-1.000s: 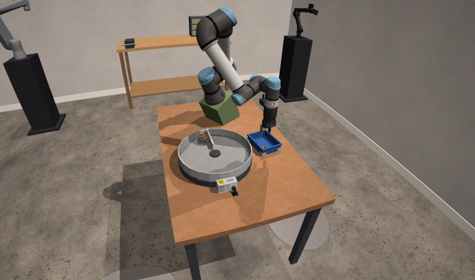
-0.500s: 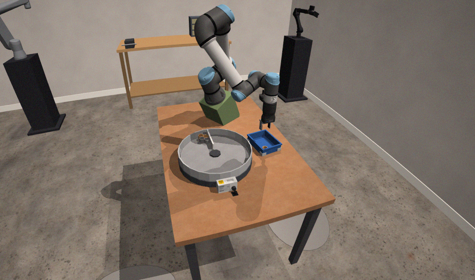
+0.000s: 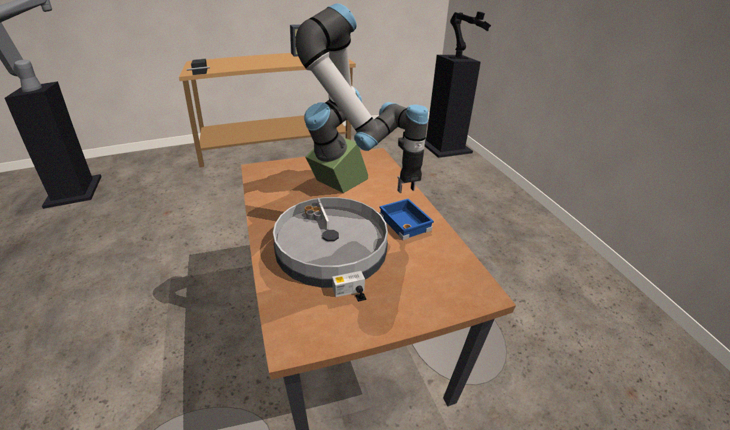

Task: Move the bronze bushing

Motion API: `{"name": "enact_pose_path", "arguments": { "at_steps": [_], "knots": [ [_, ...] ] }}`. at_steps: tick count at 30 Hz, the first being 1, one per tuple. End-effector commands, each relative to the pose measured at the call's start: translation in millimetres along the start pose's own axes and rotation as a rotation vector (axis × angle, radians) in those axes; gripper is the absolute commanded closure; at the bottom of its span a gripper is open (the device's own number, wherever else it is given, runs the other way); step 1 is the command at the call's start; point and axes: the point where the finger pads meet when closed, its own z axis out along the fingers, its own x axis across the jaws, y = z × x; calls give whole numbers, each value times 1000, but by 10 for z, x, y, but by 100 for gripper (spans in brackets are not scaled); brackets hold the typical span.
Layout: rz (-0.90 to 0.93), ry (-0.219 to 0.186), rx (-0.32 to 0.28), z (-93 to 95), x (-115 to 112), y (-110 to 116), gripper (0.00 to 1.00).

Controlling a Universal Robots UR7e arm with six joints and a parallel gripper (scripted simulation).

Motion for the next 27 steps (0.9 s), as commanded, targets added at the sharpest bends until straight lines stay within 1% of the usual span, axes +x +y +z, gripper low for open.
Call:
{"name": "enact_pose_path", "arguments": {
  "at_steps": [1,6,7,27],
  "knots": [
    [21,-3,4,-62,20,-102,0],
    [21,-3,4,-62,20,-102,0],
    [16,0,0,-48,17,-58,0],
    [17,0,0,-53,18,-61,0]
  ]
}}
